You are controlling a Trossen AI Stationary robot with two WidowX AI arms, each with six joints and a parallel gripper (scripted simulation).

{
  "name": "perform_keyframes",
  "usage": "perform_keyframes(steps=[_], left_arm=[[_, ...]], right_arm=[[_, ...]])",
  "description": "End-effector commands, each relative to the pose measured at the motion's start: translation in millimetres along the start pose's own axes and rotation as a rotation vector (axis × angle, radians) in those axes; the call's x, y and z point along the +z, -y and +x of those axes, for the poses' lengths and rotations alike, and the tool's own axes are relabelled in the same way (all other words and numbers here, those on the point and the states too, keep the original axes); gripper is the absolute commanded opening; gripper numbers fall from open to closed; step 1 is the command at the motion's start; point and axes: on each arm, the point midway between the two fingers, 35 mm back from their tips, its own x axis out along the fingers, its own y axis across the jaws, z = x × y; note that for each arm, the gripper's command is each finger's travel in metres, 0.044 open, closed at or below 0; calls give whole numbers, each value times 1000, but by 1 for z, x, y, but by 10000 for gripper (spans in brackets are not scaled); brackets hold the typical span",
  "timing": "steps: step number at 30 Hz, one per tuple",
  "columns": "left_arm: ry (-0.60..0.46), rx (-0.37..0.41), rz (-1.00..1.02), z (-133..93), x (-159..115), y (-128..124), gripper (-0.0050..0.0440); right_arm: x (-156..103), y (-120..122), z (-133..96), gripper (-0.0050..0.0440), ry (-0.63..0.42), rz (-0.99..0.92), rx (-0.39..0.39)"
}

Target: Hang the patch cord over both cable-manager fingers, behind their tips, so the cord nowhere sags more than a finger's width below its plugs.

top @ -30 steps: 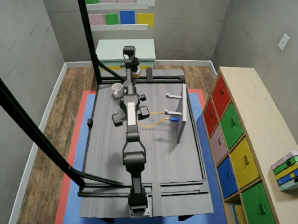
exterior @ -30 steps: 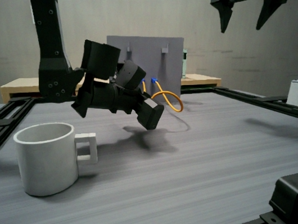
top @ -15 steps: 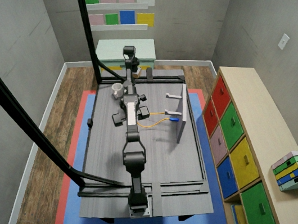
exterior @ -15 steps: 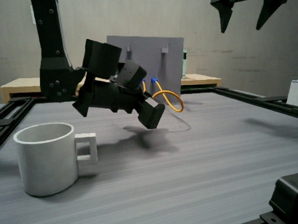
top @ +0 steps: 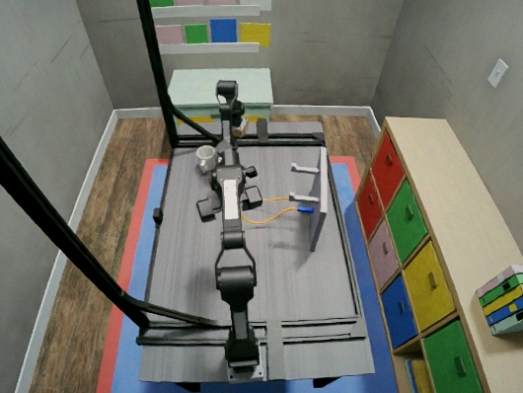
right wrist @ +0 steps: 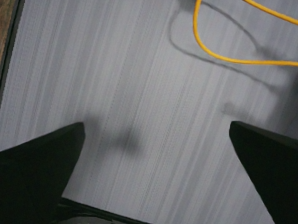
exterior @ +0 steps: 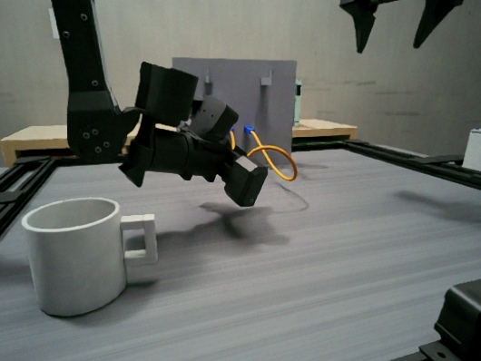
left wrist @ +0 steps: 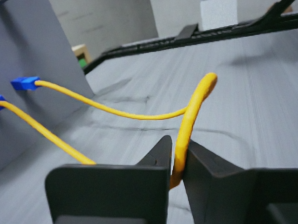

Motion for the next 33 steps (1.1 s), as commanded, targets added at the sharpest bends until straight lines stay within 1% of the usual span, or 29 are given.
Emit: perform_keyframes(steps=[1, 3, 7, 20, 33], left_arm=[[47, 3, -21, 3, 22, -3, 25], [40, 2, -18, 3, 19, -2, 25], [48, 4, -22, 4, 24, -3, 25], [43, 3, -18, 7, 24, -3, 25], [48, 6, -19, 11, 31, -6, 25]], right_arm=[[2, 0, -14, 440, 37, -2, -10], [2, 0, -14, 440, 37, -2, -10], [2, 0, -14, 440, 37, -2, -10], [2, 0, -14, 440, 37, -2, -10], [2, 0, -14, 440, 37, -2, -10]])
